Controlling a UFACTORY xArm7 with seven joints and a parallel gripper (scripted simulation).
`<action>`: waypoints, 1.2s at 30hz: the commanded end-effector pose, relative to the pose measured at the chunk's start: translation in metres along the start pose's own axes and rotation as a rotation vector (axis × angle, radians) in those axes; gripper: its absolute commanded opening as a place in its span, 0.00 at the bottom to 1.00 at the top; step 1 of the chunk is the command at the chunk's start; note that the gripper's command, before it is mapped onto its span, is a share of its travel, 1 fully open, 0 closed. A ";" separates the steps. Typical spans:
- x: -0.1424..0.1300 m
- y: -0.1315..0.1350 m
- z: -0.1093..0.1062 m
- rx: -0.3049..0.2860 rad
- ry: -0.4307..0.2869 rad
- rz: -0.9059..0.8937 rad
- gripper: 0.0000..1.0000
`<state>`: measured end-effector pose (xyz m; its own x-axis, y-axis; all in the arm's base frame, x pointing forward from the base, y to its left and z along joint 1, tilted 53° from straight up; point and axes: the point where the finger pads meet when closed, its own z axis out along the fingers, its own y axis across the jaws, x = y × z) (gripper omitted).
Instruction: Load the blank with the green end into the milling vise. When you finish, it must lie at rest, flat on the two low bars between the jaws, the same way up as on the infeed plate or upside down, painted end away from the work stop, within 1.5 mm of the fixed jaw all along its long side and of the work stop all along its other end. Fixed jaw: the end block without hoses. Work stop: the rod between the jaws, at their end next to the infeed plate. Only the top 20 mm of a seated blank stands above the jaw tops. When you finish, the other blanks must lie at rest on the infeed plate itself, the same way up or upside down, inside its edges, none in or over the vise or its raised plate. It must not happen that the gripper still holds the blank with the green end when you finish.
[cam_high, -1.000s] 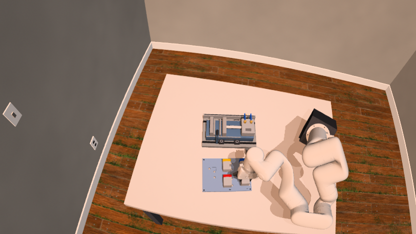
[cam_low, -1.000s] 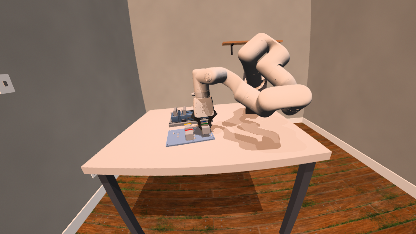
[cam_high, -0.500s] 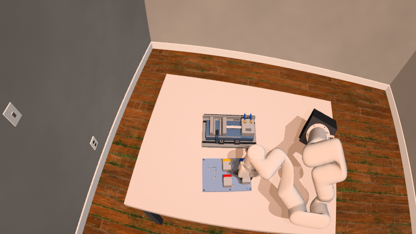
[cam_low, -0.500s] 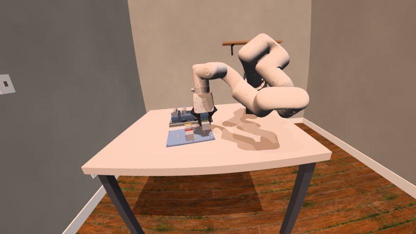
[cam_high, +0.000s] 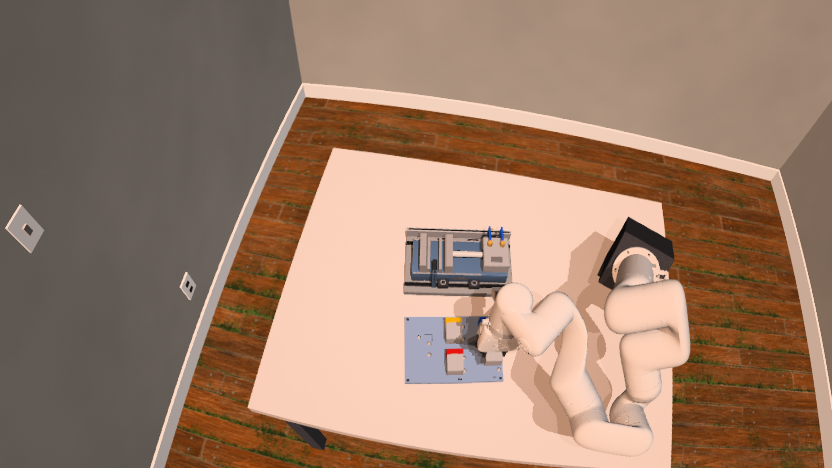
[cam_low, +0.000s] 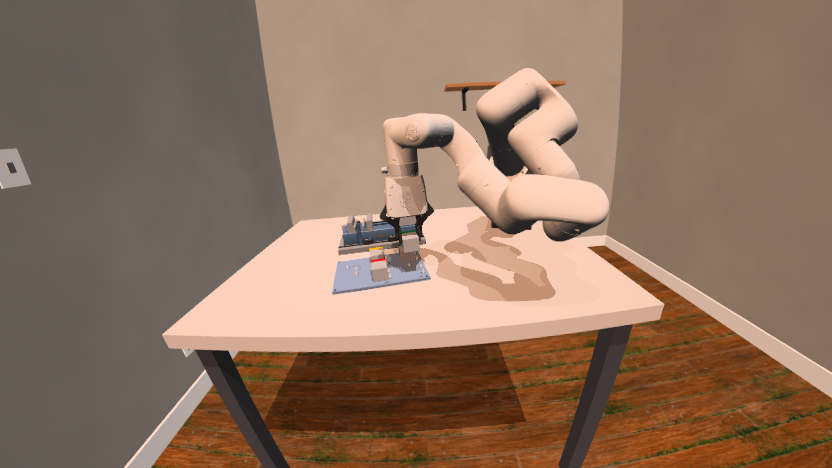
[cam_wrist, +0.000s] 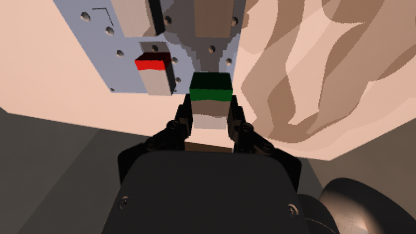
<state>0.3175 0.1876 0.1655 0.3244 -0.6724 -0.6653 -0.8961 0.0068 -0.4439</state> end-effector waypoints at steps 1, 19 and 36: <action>0.000 0.000 -0.014 0.000 0.000 0.000 0.00; 0.000 0.000 -0.060 0.000 0.000 0.000 0.00; 0.000 -0.001 -0.068 0.000 0.000 0.000 0.00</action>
<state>0.2979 0.1393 0.2051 0.3239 -0.6727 -0.6652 -0.8958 0.0081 -0.4444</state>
